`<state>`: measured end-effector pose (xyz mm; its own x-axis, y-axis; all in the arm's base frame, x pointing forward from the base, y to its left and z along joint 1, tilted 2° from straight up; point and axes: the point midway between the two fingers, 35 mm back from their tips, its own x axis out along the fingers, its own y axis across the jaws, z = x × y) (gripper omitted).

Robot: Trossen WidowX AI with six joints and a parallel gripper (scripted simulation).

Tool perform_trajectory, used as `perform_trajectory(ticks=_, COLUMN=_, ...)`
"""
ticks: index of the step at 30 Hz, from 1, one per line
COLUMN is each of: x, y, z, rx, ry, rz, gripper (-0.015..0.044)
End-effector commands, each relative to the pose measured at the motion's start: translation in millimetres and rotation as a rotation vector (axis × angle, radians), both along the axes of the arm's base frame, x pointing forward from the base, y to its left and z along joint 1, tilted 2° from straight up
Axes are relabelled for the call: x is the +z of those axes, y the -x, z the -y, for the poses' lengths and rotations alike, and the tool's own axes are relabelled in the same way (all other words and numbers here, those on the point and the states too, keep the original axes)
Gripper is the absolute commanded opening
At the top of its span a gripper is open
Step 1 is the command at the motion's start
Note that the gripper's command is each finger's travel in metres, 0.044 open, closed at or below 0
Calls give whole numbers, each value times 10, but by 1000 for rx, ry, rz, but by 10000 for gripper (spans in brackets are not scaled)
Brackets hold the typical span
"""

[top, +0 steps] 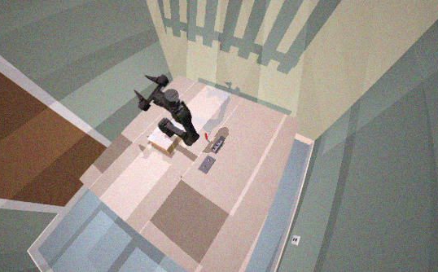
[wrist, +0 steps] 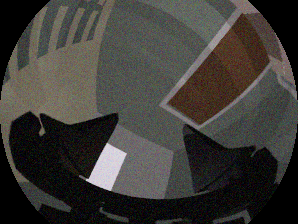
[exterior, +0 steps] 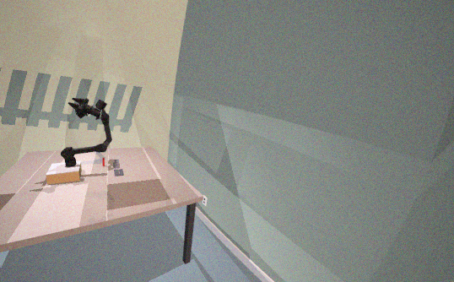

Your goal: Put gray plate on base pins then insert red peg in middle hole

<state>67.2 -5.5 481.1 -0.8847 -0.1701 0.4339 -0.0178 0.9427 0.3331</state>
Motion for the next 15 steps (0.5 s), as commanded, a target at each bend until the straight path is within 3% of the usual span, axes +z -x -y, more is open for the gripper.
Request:
perform_trajectory(ticks=1, x=0, y=0, z=0, rx=0, ry=0, rz=0, gripper=426)
perform_trajectory(ticks=5, x=25, y=247, z=-26, rx=75, ry=-121, rz=42, gripper=440)
perform_trajectory(ticks=15, x=-33, y=1037, z=423, rx=417, ry=-698, rz=17, gripper=440)
